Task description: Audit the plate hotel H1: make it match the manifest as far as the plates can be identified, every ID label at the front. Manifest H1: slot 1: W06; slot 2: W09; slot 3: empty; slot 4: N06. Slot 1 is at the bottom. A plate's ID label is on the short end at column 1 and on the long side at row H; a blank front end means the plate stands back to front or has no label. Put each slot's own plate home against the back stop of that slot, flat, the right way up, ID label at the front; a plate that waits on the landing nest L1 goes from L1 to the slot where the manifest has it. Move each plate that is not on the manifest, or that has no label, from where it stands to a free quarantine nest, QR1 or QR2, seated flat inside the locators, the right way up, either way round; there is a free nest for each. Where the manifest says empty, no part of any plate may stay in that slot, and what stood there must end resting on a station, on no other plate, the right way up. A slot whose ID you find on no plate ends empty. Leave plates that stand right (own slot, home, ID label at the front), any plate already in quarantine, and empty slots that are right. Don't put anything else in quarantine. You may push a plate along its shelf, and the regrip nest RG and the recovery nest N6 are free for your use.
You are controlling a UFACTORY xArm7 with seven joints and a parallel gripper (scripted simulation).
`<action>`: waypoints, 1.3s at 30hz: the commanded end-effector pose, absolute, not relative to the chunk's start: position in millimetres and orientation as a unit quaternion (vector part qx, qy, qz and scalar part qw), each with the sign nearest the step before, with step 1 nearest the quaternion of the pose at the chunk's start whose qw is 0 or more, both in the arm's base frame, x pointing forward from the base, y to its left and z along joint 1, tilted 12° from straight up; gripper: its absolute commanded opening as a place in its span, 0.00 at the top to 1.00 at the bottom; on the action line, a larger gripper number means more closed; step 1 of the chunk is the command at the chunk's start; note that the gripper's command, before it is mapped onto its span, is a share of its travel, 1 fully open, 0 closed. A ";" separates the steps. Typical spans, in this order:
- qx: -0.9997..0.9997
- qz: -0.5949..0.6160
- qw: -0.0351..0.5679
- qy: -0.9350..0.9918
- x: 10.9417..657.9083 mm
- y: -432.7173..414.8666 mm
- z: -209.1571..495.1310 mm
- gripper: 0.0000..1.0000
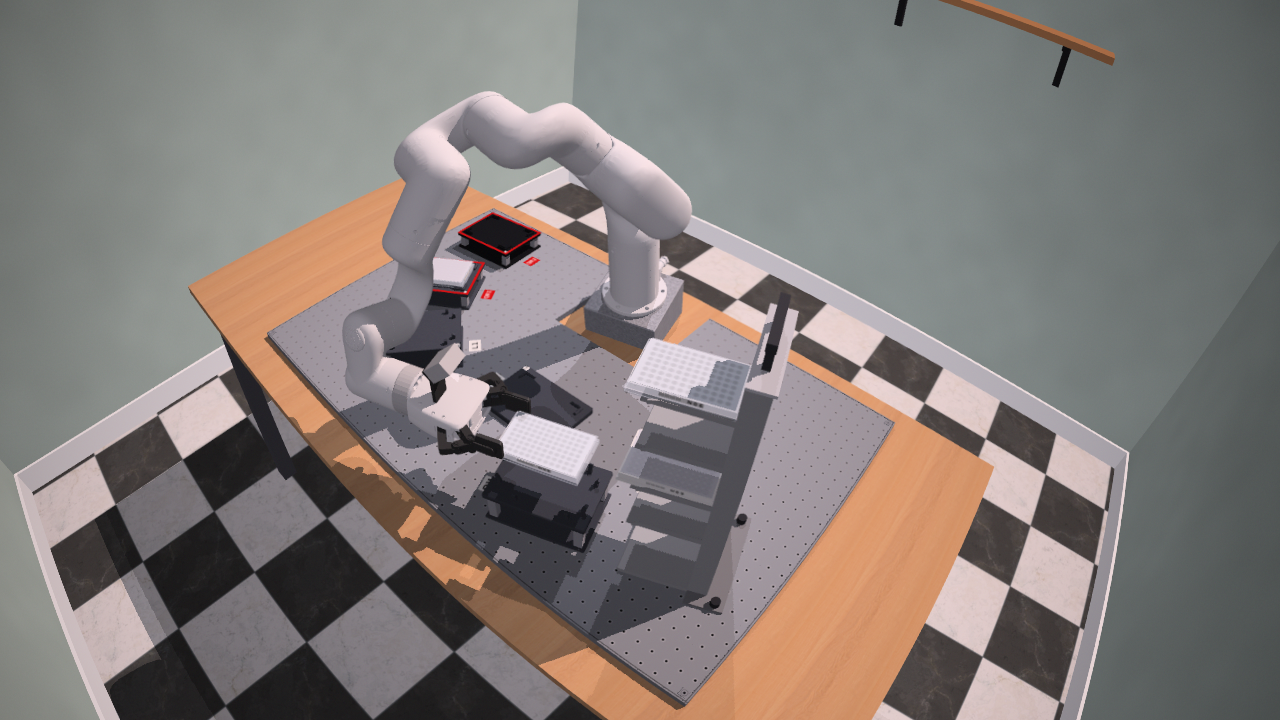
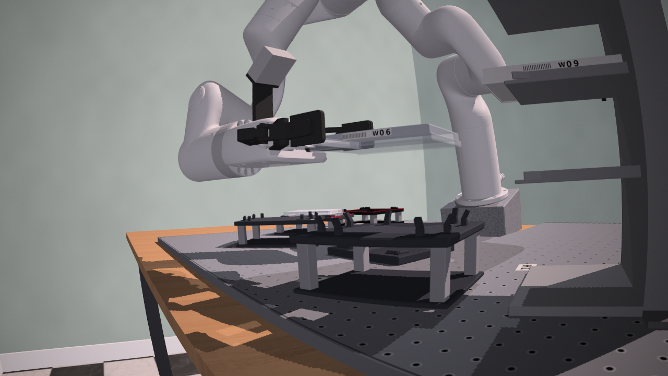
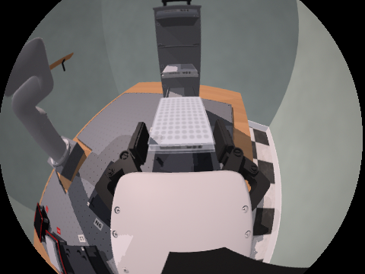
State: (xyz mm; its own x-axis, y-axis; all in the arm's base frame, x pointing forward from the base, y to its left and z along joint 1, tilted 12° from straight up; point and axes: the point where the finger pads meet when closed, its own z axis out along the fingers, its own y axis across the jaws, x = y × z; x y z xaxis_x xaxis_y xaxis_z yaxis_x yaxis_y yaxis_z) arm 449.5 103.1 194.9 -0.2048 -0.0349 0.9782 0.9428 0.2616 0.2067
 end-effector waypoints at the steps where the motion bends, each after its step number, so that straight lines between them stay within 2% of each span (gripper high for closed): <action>1: -0.371 -0.481 0.508 -0.611 451.9 103.2 188.1 1.00; 39: -0.371 -0.481 0.508 -0.611 455.2 111.8 162.6 1.00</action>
State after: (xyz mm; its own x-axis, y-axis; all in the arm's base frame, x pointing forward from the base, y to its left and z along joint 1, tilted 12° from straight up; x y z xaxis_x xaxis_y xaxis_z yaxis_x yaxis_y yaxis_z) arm 455.5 108.5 161.3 -0.2048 -0.0350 0.9782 0.9428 0.2616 0.2068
